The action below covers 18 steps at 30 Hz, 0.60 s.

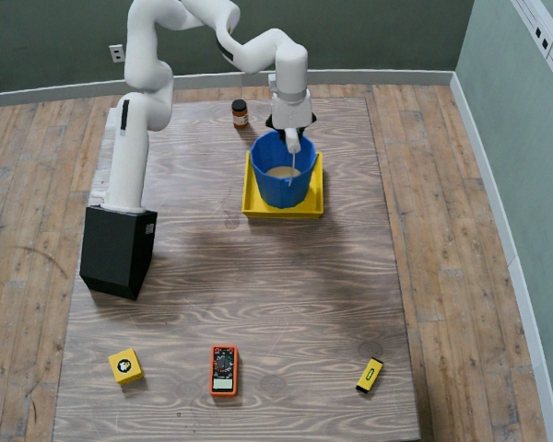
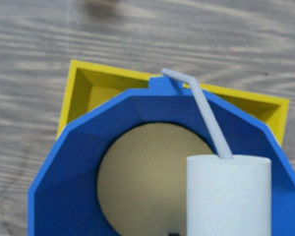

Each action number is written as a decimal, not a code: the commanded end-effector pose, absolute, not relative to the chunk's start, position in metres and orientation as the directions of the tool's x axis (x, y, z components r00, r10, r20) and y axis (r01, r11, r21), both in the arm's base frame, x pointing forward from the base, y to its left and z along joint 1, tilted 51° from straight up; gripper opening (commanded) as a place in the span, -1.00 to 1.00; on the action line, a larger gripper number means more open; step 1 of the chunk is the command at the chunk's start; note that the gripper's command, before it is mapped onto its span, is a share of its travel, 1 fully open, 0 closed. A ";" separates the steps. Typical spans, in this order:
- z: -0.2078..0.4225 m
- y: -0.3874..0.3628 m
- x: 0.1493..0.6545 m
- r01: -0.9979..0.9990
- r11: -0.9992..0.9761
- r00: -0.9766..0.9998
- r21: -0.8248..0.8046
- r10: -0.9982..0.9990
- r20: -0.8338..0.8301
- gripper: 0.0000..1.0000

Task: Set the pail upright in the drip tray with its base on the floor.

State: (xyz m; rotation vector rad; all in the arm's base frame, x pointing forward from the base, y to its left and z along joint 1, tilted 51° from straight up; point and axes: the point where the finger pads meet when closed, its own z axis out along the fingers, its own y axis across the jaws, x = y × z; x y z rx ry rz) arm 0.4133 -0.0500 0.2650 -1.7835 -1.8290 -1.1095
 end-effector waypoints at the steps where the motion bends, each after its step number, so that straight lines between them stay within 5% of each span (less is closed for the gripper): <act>1: 0.266 -0.051 0.414 0.953 -0.103 -0.144 0.286 0.677 0.722 -1.00; 12: 0.266 -0.051 0.414 0.953 -0.103 -0.144 0.286 0.677 0.722 -1.00; 13: 0.266 -0.051 0.414 0.953 -0.103 -0.144 0.286 0.677 0.722 1.00; 18: 0.266 -0.051 0.414 0.953 -0.103 -0.144 0.286 0.677 0.722 1.00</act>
